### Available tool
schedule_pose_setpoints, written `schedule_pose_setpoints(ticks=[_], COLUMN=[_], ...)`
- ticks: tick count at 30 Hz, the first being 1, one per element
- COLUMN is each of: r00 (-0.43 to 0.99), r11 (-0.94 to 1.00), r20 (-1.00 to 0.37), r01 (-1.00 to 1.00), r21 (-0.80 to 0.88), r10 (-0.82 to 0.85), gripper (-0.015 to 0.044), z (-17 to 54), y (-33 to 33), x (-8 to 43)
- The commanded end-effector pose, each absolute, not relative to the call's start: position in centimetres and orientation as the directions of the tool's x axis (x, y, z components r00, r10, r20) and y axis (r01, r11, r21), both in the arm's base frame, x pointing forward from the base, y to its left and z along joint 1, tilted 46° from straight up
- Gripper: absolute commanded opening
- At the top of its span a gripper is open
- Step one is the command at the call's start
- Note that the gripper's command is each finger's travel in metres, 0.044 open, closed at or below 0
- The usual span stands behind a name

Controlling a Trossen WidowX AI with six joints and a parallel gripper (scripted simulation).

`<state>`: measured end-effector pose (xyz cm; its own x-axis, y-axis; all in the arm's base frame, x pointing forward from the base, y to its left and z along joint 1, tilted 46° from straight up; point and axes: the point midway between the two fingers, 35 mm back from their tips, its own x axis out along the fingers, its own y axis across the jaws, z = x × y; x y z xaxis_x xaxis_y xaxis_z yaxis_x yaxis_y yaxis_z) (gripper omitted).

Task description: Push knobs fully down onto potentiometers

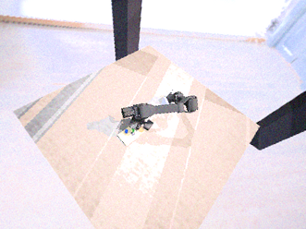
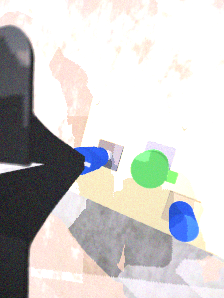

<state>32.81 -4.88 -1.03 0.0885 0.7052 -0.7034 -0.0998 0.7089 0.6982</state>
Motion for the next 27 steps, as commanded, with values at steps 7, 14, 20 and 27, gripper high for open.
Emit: schedule_pose_setpoints(ticks=[7, 14, 20, 27], r00=[0.067, 0.067, 0.067, 0.067], r11=[0.698, 0.698, 0.698, 0.698], r20=[-0.696, -0.696, -0.696, -0.696], r01=[-0.124, -0.124, -0.124, -0.124], r21=[0.705, 0.705, 0.705, 0.705], r10=[0.715, 0.715, 0.715, 0.715], gripper=[0.0, 0.0, 0.0, 0.0], z=[-2.3, -2.45, -2.53, -2.57], y=[-3.17, -3.01, -2.93, -2.89], x=[33.29, 33.31, 33.32, 33.32])
